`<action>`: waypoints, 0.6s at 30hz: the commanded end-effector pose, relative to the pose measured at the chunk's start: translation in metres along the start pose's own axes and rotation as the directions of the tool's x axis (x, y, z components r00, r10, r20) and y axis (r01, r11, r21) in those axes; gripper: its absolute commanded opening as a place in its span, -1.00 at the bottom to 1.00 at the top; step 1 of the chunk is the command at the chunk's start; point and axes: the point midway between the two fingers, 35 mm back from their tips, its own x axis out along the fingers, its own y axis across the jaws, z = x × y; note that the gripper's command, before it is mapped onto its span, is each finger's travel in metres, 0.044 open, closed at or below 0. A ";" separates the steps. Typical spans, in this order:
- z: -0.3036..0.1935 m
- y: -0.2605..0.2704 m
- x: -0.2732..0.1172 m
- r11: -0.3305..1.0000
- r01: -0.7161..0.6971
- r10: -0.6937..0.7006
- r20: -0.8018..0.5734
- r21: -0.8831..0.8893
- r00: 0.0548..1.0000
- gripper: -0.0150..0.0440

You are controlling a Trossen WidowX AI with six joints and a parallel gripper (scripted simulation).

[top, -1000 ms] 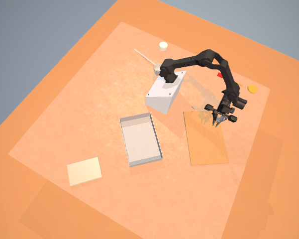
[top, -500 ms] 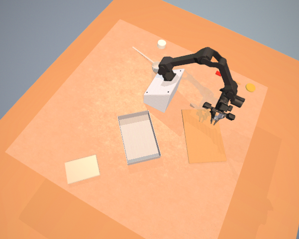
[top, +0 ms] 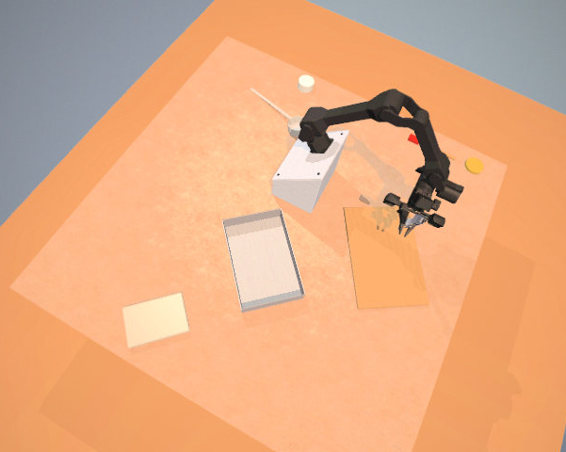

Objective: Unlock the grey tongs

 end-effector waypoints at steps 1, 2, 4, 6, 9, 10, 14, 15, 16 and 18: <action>0.001 0.000 0.000 1.000 -0.001 0.001 0.010 0.005 1.000 -1.00; 0.001 0.000 0.000 1.000 -0.001 0.001 0.010 0.005 1.000 -1.00; 0.001 0.000 0.001 1.000 0.005 -0.005 -0.011 0.002 1.000 -1.00; 0.000 0.000 0.004 1.000 0.013 -0.013 -0.048 -0.007 0.999 -1.00; -0.002 0.000 0.010 0.999 0.035 -0.038 -0.149 -0.021 0.988 -1.00; -0.002 0.000 0.013 0.999 0.043 -0.047 -0.192 -0.028 0.980 -1.00; -0.004 0.000 0.021 0.997 0.063 -0.077 -0.364 -0.048 0.928 -1.00; -0.004 0.000 0.023 0.996 0.066 -0.082 -0.402 -0.052 0.912 -1.00; -0.004 0.000 0.024 0.996 0.068 -0.086 -0.443 -0.056 0.892 -1.00; -0.004 0.000 0.027 0.996 0.069 -0.091 -0.523 -0.062 0.848 -1.00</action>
